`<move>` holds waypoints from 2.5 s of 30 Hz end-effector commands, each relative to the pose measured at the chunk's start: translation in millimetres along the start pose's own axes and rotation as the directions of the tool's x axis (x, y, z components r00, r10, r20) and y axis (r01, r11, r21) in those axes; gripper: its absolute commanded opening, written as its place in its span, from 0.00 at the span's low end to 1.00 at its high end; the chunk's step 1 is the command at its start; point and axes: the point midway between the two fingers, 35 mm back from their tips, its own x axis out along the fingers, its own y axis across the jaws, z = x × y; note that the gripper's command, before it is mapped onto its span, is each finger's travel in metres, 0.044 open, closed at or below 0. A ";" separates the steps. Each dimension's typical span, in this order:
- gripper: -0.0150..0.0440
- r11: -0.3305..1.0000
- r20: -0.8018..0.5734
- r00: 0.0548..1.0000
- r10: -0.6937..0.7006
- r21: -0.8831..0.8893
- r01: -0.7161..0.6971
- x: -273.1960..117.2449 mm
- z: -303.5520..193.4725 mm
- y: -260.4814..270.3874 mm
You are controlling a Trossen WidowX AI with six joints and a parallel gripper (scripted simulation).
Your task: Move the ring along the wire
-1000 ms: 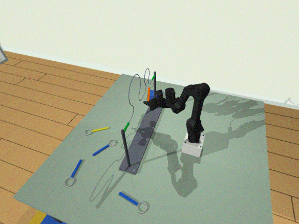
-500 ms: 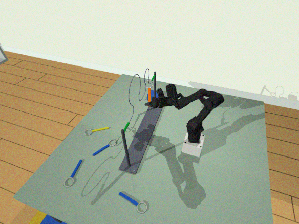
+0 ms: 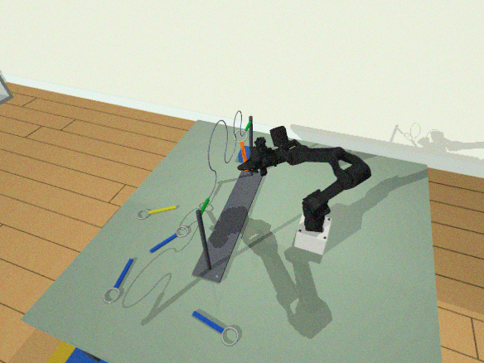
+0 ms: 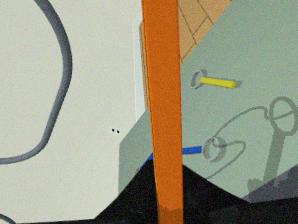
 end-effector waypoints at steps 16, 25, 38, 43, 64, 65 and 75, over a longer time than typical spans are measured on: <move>0.00 0.965 -0.086 0.985 0.147 0.233 -0.124 -18.6 6.1 44.2; 0.00 0.921 -0.067 0.975 0.213 0.346 -0.178 -22.3 12.3 63.3; 0.00 0.806 0.041 0.959 0.280 0.532 -0.258 -22.7 29.3 96.6; 0.00 0.737 0.075 0.946 0.315 0.608 -0.294 -27.2 39.4 110.3; 0.00 0.563 0.125 0.915 0.383 0.754 -0.339 -46.3 73.7 139.1; 0.00 0.567 0.123 0.917 0.381 0.752 -0.336 -46.6 74.2 139.3; 0.00 0.644 0.085 0.936 0.341 0.705 -0.299 -46.2 73.7 137.9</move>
